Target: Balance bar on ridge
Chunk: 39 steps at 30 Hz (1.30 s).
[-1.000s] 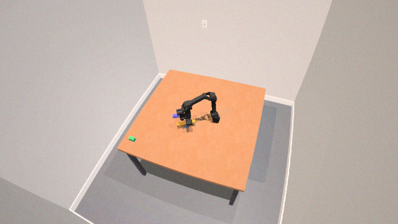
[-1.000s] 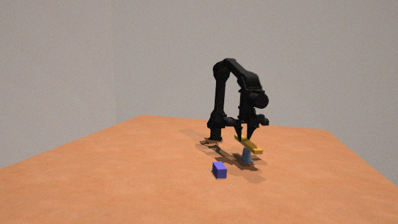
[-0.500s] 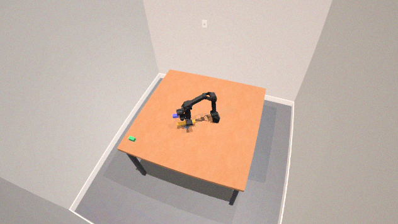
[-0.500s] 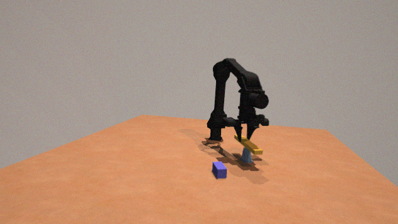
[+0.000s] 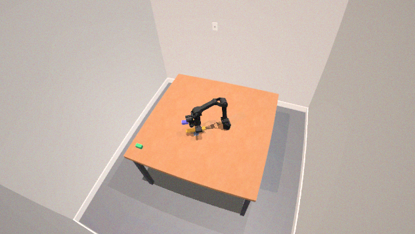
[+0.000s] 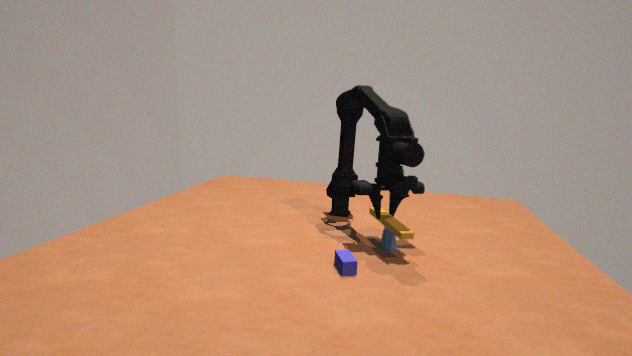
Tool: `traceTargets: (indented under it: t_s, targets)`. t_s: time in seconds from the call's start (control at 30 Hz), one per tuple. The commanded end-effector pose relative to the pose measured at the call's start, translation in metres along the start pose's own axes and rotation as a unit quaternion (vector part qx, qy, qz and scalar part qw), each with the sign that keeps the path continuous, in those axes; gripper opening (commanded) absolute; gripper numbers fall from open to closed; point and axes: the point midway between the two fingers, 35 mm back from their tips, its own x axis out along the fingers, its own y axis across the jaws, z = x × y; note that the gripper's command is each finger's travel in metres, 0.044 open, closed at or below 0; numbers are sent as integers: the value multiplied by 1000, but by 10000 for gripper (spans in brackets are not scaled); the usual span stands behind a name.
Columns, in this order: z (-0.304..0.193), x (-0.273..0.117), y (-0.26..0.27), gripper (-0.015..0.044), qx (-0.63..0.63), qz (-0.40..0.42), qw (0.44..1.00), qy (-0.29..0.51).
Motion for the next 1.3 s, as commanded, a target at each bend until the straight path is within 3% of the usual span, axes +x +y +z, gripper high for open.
traceTargets:
  t_s: [0.0,1.27]
  targets:
    - [1,0,0,0,2,2,1000,-1]
    - [1,4,0,0,2,2,1000,-1]
